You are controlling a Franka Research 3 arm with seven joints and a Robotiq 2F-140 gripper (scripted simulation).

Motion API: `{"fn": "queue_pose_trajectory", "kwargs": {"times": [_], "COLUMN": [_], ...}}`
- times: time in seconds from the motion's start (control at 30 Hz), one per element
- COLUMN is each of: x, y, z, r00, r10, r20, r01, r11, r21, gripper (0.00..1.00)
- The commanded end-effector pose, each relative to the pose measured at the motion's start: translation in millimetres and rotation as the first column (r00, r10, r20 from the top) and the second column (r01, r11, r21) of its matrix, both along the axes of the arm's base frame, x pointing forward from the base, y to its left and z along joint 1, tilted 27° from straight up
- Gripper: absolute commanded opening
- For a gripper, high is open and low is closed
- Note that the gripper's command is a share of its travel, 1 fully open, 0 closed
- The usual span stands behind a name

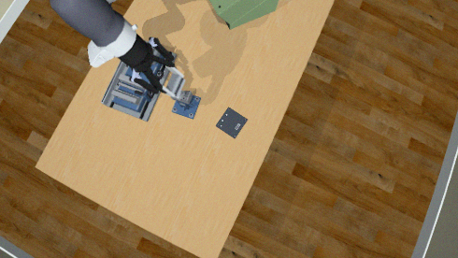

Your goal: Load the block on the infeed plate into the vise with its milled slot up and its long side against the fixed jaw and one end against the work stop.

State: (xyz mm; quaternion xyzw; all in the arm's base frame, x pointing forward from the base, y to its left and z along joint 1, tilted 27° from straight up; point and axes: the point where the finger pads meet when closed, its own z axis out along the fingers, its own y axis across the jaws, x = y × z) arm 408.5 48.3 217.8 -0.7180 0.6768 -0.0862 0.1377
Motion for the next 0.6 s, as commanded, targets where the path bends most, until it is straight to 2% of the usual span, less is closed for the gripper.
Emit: {"fn": "queue_pose_trajectory", "kwargs": {"times": [0.0,0.43,0.57], "x": [0.7,1.3,1.4], "y": [1.8,-1.8,-2.2], "z": [0.8,0.3,0.1], "r00": [0.998,0.994,0.993], "r10": [0.065,0.111,0.117], "r20": [0.004,0.002,0.002], "r01": [-0.065,-0.109,-0.115], "r11": [0.998,0.982,0.978], "r21": [0.017,0.152,0.171], "gripper": [0.00,0.00,0.00]}}
